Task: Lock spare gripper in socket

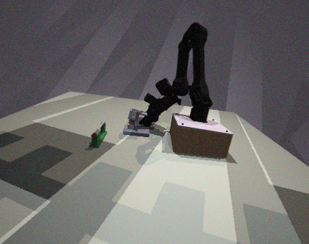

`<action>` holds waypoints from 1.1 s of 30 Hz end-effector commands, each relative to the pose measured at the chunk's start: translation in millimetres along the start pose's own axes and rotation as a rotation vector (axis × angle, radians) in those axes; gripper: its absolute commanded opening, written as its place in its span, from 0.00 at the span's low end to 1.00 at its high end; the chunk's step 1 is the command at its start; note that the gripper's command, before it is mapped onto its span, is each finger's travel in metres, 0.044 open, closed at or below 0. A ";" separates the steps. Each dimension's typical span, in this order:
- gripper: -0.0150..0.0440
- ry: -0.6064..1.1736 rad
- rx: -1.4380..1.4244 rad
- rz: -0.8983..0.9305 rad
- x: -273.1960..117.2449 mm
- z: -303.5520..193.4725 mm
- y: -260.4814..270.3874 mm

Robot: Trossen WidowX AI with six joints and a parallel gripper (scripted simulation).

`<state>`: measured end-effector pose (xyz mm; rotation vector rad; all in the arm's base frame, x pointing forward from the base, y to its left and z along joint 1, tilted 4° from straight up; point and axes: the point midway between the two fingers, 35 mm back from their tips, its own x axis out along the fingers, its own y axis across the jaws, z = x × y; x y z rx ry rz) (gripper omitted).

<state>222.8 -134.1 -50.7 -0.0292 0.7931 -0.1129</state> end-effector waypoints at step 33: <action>0.25 0.016 -0.006 -0.010 -1.8 7.0 -4.3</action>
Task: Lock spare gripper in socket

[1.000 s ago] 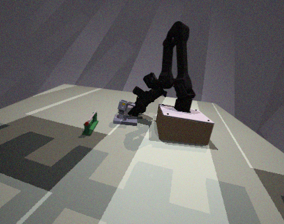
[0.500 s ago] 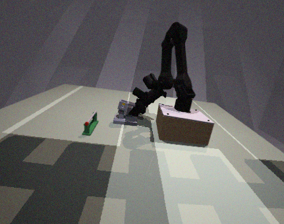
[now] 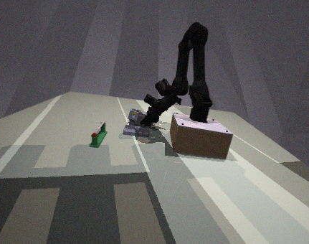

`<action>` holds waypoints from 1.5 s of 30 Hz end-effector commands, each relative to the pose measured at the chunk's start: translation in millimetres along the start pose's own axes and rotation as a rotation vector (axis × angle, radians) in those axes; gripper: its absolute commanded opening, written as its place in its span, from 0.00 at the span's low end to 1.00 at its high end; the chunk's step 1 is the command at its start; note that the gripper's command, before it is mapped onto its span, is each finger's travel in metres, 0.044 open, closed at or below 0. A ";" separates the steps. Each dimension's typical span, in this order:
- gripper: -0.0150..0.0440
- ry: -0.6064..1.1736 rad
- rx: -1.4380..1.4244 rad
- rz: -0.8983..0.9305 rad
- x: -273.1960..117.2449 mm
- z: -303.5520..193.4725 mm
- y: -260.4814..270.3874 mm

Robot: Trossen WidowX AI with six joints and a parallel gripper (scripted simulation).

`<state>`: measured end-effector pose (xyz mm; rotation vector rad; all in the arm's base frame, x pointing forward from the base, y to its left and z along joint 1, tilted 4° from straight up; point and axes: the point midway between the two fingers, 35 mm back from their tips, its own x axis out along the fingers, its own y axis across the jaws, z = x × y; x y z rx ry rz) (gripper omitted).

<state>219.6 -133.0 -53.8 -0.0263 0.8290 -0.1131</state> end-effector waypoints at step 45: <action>0.25 -0.023 -0.007 -0.012 -61.0 71.8 -6.2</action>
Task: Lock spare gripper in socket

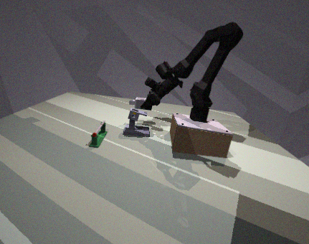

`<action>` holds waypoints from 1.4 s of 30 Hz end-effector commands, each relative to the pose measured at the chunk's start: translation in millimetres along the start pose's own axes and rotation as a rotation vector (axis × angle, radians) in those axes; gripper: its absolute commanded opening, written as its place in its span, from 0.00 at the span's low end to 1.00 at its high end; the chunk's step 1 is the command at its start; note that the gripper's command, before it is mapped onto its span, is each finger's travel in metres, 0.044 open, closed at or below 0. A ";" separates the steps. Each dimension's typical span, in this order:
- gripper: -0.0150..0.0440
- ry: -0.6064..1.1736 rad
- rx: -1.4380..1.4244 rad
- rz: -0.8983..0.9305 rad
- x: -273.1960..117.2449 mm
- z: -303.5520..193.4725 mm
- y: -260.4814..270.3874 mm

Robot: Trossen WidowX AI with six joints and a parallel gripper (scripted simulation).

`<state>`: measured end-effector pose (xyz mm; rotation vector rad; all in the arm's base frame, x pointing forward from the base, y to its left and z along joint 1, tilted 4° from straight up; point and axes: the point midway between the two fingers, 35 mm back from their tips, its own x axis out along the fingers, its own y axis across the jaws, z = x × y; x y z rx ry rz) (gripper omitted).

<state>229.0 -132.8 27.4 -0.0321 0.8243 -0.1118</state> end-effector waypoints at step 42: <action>0.25 0.192 0.429 0.194 -25.1 29.5 31.9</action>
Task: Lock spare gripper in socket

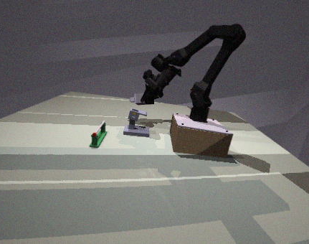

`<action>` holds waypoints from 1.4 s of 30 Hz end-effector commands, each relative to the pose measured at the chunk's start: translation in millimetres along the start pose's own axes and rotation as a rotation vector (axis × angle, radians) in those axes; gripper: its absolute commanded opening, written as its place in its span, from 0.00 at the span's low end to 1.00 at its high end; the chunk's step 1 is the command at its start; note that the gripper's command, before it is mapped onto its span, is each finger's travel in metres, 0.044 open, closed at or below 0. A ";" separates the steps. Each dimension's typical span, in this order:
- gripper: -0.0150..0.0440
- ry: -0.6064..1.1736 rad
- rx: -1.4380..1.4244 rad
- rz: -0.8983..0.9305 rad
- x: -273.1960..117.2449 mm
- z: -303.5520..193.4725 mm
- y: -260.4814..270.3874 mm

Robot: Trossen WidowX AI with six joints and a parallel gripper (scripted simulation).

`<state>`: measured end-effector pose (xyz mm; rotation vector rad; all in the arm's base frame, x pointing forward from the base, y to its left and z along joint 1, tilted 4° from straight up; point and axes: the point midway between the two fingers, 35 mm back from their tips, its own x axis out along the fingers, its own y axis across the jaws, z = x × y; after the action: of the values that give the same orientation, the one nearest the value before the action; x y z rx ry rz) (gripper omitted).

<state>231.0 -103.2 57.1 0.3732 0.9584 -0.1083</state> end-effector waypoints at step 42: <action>0.25 0.705 1.132 0.056 -28.4 23.2 87.6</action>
<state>251.5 -37.8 106.9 1.4682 1.4792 -0.4494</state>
